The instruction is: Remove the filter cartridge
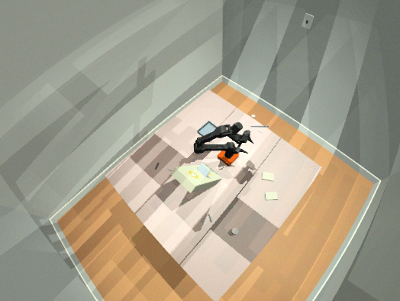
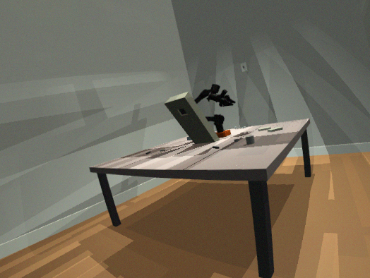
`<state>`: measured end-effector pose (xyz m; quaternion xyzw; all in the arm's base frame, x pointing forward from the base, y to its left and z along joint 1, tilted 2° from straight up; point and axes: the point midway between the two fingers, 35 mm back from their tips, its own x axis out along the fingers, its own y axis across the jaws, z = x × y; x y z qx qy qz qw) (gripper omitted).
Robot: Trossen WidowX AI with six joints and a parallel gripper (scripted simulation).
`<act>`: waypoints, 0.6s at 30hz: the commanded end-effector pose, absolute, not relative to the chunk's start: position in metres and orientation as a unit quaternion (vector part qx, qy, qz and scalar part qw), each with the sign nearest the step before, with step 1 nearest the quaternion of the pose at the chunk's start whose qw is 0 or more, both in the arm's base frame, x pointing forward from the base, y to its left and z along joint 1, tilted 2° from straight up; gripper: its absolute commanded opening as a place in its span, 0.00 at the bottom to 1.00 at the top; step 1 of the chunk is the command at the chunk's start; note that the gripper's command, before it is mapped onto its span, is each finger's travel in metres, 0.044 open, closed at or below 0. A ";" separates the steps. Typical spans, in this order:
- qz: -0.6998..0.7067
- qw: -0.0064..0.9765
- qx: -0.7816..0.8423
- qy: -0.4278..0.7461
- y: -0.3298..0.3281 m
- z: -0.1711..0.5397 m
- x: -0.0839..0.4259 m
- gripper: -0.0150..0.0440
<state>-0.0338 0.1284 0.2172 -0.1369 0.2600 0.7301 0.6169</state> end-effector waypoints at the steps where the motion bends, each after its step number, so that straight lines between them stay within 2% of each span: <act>1: 0.729 0.618 -0.137 0.260 0.129 0.217 -0.034 0.89; 11: 0.624 0.725 -0.121 0.267 0.155 0.238 0.000 0.44; 12: 0.610 0.737 -0.120 0.267 0.157 0.240 0.006 0.42; 18: 0.519 0.802 -0.115 0.273 0.169 0.248 0.045 0.42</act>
